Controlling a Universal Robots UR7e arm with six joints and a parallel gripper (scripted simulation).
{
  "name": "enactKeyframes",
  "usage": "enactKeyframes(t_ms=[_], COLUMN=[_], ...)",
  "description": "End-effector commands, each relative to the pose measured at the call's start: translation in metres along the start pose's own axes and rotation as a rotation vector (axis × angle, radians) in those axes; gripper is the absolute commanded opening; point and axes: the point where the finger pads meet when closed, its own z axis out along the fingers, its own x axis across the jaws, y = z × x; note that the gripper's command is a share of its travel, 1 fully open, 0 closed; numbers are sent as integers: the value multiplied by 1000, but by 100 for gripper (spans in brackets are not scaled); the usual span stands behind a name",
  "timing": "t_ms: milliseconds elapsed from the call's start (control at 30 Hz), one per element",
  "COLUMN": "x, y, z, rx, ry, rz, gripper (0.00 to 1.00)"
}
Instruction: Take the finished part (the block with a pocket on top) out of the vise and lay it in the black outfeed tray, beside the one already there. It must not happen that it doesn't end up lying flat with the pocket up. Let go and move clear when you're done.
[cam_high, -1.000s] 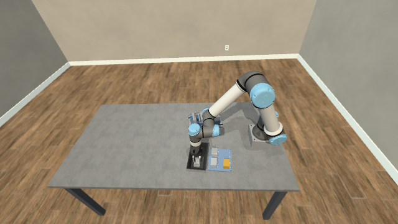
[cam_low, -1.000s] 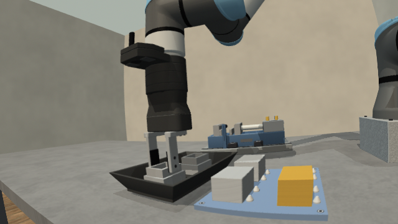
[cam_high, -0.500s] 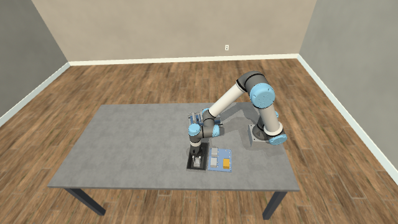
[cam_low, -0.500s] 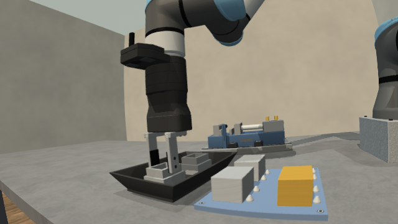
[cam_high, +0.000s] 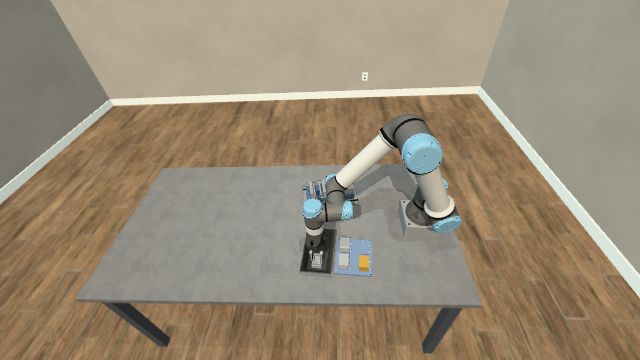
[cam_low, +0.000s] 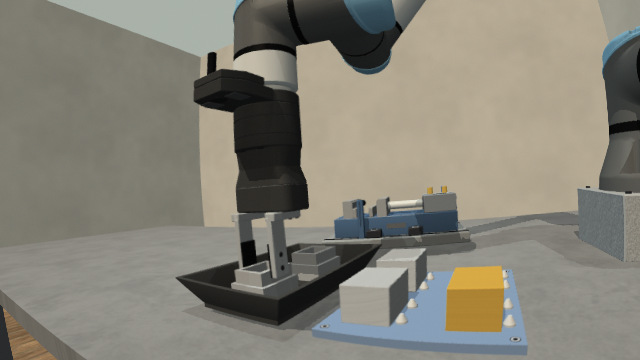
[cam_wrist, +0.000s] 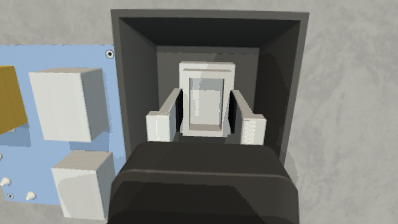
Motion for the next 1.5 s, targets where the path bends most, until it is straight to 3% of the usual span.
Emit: enactKeyframes(t_ms=[0,233,267,1467], x=[1,1,1,1], y=[0,0,0,0], z=[-1,-1,-1,-1], rx=[0,0,0,0], ry=[2,2,2,2], rz=[0,0,0,0], gripper=[0,0,100,100])
